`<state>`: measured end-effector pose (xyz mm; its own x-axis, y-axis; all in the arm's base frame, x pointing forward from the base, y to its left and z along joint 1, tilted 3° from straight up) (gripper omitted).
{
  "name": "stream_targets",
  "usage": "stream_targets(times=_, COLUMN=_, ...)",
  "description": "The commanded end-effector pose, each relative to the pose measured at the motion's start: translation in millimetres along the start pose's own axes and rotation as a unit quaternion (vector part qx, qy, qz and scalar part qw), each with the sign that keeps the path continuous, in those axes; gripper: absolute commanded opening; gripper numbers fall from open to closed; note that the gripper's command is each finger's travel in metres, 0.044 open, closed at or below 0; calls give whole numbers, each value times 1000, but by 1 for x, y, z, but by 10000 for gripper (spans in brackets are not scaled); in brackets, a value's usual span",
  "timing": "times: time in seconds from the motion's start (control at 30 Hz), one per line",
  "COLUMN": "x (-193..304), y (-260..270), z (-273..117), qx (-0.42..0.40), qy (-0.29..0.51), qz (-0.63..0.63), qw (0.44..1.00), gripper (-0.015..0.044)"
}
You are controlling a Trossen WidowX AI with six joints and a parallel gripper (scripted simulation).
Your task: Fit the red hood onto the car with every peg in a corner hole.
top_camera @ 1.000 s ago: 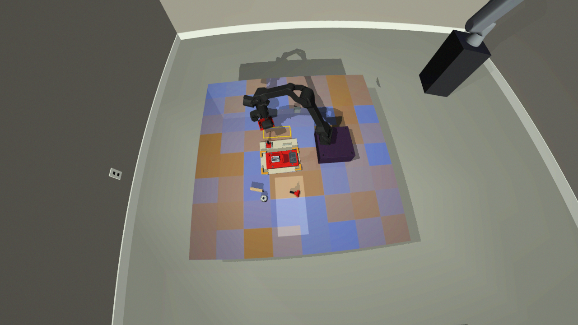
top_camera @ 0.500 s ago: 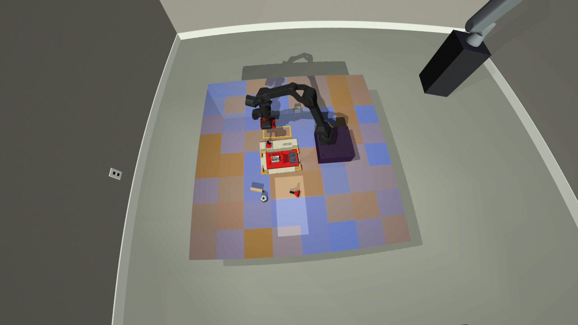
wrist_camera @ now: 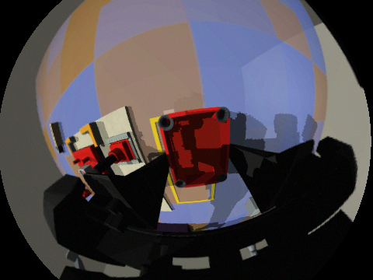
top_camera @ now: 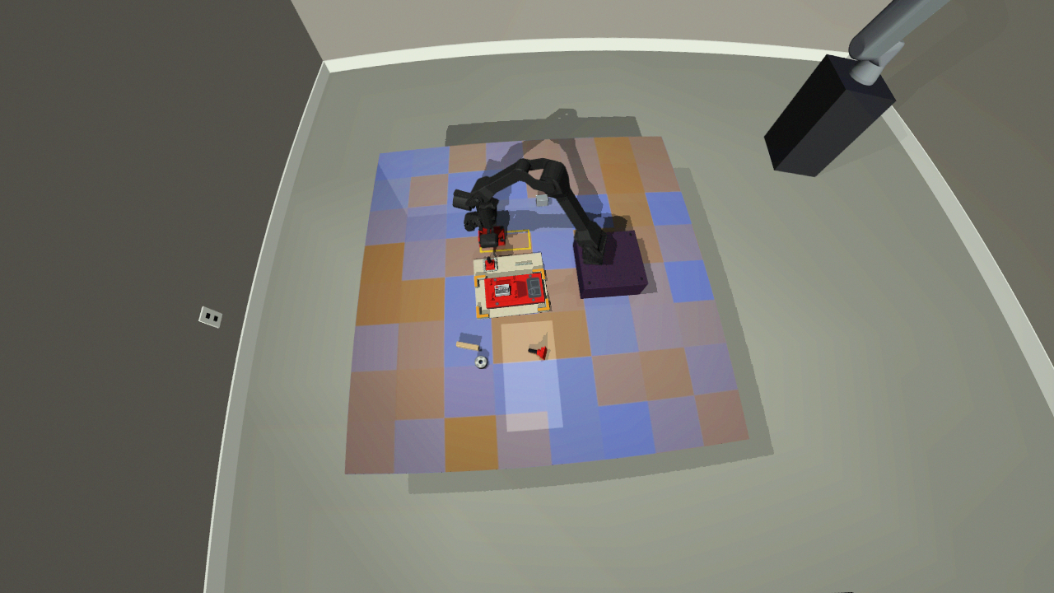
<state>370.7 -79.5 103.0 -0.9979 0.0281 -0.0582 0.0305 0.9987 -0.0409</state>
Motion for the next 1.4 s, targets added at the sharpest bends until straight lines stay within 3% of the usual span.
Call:
stream_targets(times=0.0, x=0, y=0, z=0, qx=0, qy=0, qz=0, qw=1000, gripper=26)
stream_targets(times=0.53, x=0, y=0, z=0, qx=0, qy=0, qz=0, qw=1000, gripper=440)
stream_targets(times=0.67, x=-1, y=0, z=-10, qx=0, qy=-1, qz=0, qw=1000, gripper=440)
stream_targets(times=0.93, x=3, y=1, z=-78, qx=3, qy=-8, qz=0, qw=1000, gripper=440)
stream_targets(times=1.37, x=1, y=1, z=-71, qx=1, qy=-10, qz=-1, qw=1000, gripper=440)
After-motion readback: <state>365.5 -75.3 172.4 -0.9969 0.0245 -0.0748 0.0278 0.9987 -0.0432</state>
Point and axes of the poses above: the point midway between the two fingers, 35 mm back from their tips, its own z axis out along the fingers, its own y axis across the jaws, x = y × z, the point moved 10 cm from there along -z, back along the fingers, and after that the axes turned 12 degrees about z, right-handed, at the moved point
